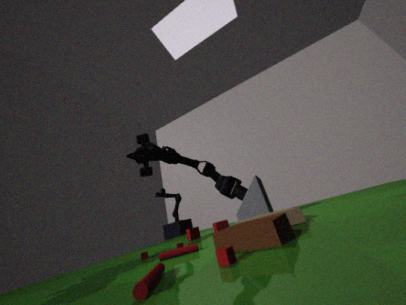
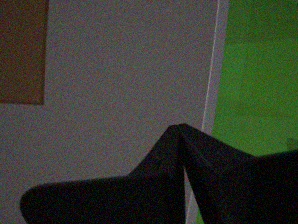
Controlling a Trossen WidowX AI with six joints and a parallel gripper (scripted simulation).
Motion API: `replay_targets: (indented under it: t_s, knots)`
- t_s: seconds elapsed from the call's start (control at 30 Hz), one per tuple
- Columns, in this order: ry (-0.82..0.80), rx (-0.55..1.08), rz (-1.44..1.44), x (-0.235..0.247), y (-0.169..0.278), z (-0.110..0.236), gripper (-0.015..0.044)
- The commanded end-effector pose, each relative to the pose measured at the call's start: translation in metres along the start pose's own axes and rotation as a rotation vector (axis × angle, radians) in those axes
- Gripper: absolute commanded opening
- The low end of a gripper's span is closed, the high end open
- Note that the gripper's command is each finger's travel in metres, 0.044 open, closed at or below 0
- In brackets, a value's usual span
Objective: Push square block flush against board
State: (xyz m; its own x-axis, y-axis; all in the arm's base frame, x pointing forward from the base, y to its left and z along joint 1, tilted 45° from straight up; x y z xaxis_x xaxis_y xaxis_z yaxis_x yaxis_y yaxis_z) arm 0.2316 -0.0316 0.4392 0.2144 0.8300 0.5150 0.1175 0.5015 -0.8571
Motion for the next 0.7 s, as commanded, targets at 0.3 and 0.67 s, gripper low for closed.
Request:
replay_targets:
  t_s: [0.3, 0.67]
  knots:
    - [0.3, 0.299, -0.135, -0.028, 0.1, -0.068, 0.0]
    - [0.616, 0.476, -0.159, -0.057, 0.195, -0.094, 0.0]
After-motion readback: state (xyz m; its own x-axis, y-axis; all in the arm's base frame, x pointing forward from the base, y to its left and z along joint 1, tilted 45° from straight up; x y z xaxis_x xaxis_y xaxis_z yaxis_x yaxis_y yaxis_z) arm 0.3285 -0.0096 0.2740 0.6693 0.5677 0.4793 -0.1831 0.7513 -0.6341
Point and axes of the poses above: the point midway between the two fingers, 35 mm back from their tips, its own z axis back along the fingers, its own x axis across the jaws, y = z × x, the point moved 5 cm from there along z, back along the fingers, and after that the axes turned 2 degrees about -z, right-handed, at the moved point
